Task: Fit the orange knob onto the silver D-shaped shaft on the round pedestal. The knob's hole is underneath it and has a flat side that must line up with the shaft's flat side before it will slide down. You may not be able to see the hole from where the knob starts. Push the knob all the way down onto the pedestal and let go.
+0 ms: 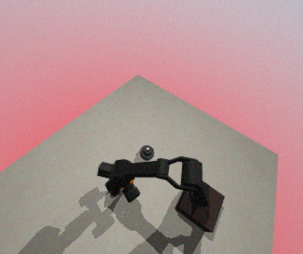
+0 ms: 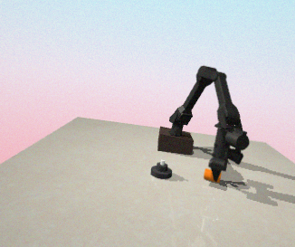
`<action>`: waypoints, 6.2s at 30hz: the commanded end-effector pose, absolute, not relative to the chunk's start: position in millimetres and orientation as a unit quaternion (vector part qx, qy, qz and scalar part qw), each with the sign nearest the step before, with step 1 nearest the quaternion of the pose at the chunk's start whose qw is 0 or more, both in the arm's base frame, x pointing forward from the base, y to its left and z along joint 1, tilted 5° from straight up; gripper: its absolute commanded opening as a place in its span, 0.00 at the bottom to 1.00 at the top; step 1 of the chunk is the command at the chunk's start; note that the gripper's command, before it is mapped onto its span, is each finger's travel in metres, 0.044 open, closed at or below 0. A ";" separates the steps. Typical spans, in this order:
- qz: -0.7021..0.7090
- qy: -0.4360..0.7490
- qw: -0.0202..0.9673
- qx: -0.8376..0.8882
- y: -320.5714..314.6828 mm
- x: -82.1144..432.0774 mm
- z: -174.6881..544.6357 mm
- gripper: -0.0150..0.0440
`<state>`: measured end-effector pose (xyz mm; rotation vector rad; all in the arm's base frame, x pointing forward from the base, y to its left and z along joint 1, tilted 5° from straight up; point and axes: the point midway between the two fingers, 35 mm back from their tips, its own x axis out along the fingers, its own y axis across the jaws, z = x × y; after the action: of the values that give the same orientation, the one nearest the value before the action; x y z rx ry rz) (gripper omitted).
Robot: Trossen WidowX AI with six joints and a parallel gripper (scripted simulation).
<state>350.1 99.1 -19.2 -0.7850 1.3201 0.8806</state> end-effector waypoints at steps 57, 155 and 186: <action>0.489 0.265 0.816 -0.157 50.7 324.3 -8.2 0.56; 0.437 0.488 0.717 -0.239 37.3 331.8 54.7 1.00; 0.386 0.578 0.628 -0.350 32.4 317.5 39.5 1.00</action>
<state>318.6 32.3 50.1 -0.8011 1.3124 0.8829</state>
